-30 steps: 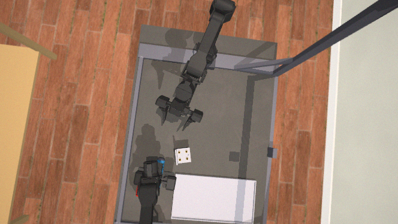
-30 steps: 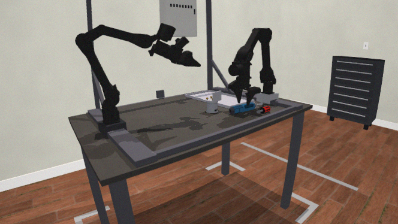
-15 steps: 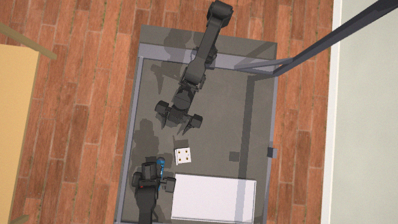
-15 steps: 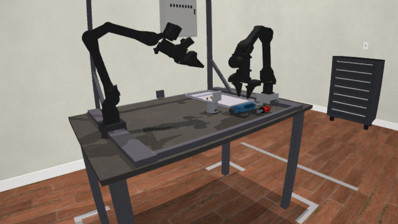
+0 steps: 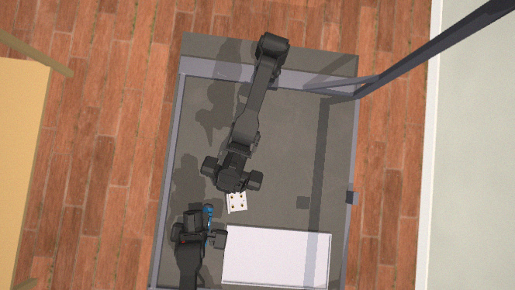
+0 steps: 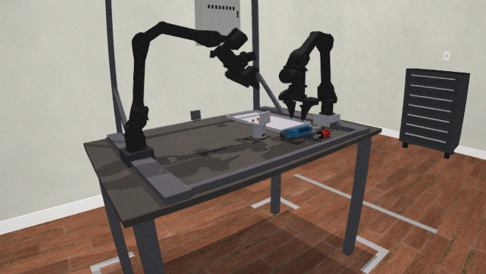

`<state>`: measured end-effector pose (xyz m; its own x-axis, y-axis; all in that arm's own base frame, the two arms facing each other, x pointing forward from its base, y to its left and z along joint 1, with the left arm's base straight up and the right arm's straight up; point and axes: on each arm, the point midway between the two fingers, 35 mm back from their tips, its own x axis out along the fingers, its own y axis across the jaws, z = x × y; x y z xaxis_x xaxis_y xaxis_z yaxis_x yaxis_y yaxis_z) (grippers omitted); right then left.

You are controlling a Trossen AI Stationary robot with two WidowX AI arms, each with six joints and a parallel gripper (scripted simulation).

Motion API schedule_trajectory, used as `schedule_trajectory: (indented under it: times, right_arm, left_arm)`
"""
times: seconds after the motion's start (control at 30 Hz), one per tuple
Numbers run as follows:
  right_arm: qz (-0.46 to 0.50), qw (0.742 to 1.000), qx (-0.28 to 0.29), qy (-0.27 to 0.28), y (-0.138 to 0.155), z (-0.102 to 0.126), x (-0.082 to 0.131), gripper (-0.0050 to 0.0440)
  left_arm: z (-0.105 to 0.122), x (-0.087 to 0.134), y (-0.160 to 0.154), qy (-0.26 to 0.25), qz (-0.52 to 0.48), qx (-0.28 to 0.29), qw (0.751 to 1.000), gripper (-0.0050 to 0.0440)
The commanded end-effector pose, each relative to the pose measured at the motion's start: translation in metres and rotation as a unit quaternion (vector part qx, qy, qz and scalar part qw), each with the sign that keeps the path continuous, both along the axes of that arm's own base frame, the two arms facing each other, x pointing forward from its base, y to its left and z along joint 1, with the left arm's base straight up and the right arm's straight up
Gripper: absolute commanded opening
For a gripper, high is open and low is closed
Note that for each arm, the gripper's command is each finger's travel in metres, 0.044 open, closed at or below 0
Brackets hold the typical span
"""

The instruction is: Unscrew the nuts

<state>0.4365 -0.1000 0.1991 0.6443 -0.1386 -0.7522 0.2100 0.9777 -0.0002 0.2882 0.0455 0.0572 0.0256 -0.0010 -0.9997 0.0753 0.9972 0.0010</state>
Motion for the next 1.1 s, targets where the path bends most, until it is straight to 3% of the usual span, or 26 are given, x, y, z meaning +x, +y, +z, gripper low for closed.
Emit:
schedule_trajectory:
  times: [0.0, 0.47, 1.07]
  right_arm:
    - [0.011, 0.999, 0.004, 0.034, 0.005, 0.008, 0.021, 0.0400]
    - [0.037, 0.987, 0.025, 0.154, 0.024, -0.030, 0.049, 0.0400]
    - [0.037, 0.986, 0.027, 0.162, 0.024, -0.033, 0.051, 0.0400]
  left_arm:
    - [0.008, 0.004, 0.001, -0.015, -0.001, 0.003, 1.000, 0.0305]
    - [0.008, 0.004, 0.001, -0.015, -0.001, 0.003, 1.000, 0.0305]
    - [0.008, 0.004, 0.001, -0.015, -0.001, 0.003, 1.000, 0.0305]
